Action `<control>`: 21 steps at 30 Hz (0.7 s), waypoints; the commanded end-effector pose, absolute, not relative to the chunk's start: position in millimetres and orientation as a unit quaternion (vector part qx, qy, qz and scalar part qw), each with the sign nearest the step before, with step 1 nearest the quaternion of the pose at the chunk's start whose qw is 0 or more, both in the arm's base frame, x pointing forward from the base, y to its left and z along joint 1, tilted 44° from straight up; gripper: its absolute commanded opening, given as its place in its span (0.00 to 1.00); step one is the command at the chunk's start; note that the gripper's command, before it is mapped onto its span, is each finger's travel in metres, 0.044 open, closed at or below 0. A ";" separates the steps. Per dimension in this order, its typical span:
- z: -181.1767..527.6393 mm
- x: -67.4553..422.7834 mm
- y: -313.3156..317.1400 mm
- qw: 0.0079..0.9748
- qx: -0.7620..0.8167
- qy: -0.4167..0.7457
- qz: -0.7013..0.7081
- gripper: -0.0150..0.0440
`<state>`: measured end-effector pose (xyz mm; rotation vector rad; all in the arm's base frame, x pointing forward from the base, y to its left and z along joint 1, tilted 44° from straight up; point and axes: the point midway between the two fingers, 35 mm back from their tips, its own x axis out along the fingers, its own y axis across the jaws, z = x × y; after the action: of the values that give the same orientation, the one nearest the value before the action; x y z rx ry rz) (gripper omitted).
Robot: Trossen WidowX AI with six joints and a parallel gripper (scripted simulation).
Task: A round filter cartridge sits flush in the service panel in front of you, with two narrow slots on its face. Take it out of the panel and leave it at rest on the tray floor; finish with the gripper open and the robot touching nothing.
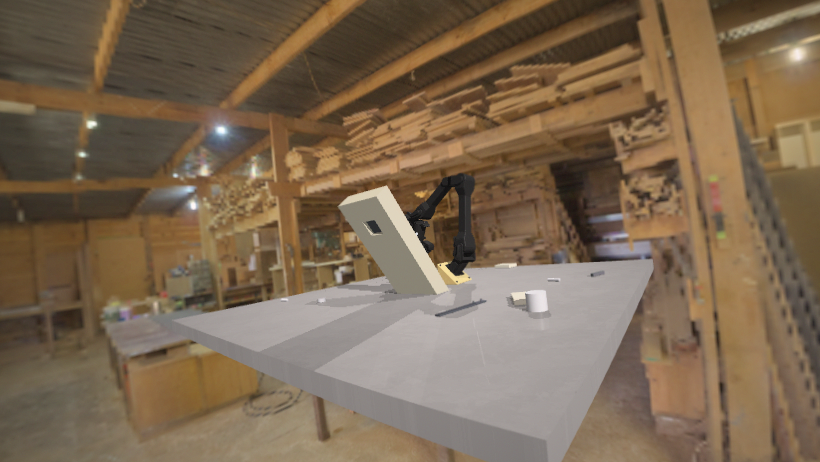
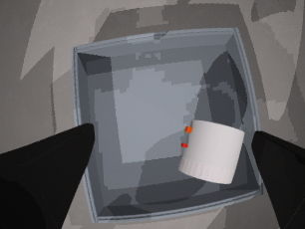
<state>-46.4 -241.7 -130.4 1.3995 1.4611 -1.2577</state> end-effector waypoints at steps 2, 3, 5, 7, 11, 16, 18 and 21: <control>-104.5 -44.0 -268.9 0.379 0.540 0.562 -0.499 1.00; -115.8 -45.8 -262.0 0.380 0.537 0.562 -0.501 1.00; -115.8 -45.8 -262.0 0.380 0.537 0.562 -0.501 1.00; -115.8 -45.8 -262.0 0.380 0.537 0.562 -0.501 1.00; -115.8 -45.8 -262.0 0.380 0.537 0.562 -0.501 1.00; -115.8 -45.8 -262.0 0.380 0.537 0.562 -0.501 1.00; -115.8 -45.8 -262.0 0.380 0.537 0.562 -0.501 1.00; -115.8 -45.8 -262.0 0.380 0.537 0.562 -0.501 1.00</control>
<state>-45.8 -262.9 -115.8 1.3709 1.4327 -1.2813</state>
